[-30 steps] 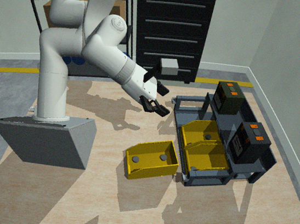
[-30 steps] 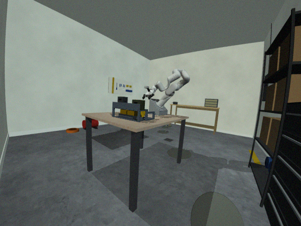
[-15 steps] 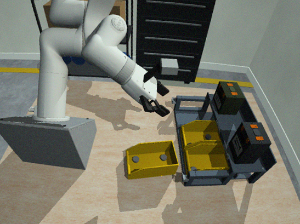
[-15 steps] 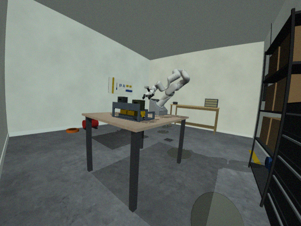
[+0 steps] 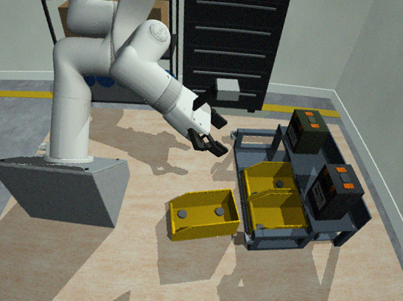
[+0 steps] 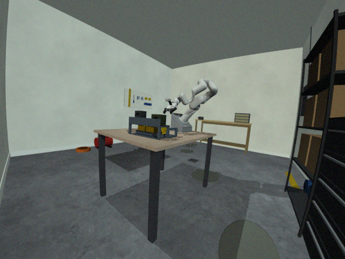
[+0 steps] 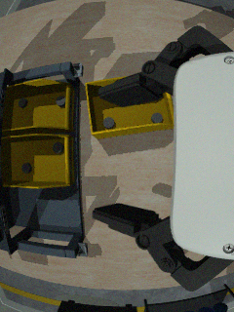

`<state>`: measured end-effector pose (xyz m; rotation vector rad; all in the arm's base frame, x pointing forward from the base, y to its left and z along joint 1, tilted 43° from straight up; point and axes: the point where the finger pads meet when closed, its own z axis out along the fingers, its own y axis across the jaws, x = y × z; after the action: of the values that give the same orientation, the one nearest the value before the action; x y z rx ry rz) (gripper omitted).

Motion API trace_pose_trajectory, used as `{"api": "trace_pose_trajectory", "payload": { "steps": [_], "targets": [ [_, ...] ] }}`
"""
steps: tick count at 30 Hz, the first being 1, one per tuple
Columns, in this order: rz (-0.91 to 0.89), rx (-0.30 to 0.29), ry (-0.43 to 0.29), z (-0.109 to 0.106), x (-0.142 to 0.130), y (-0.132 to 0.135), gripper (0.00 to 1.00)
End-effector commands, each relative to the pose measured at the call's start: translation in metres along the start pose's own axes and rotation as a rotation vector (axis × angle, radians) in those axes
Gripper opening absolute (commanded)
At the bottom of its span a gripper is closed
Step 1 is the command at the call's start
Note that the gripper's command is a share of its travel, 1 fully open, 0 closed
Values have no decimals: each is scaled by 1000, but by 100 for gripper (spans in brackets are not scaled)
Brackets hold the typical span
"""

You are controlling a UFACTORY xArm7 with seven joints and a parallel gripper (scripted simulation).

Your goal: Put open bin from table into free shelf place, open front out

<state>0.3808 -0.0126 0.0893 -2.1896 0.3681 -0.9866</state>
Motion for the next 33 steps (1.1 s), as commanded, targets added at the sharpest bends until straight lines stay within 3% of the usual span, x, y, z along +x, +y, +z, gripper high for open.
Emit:
{"api": "trace_pose_trajectory", "payload": {
  "steps": [1, 13, 14, 18, 30, 33],
  "targets": [
    [-4, 48, 192, 8, -18, -6, 100],
    [-4, 48, 192, 8, -18, -6, 100],
    [-1, -1, 3, -8, 10, 0, 100],
    [-1, -1, 3, -36, 43, -1, 100],
    [-1, -1, 3, -36, 43, -1, 100],
    [-1, -1, 4, -53, 62, -1, 100]
  ]
}}
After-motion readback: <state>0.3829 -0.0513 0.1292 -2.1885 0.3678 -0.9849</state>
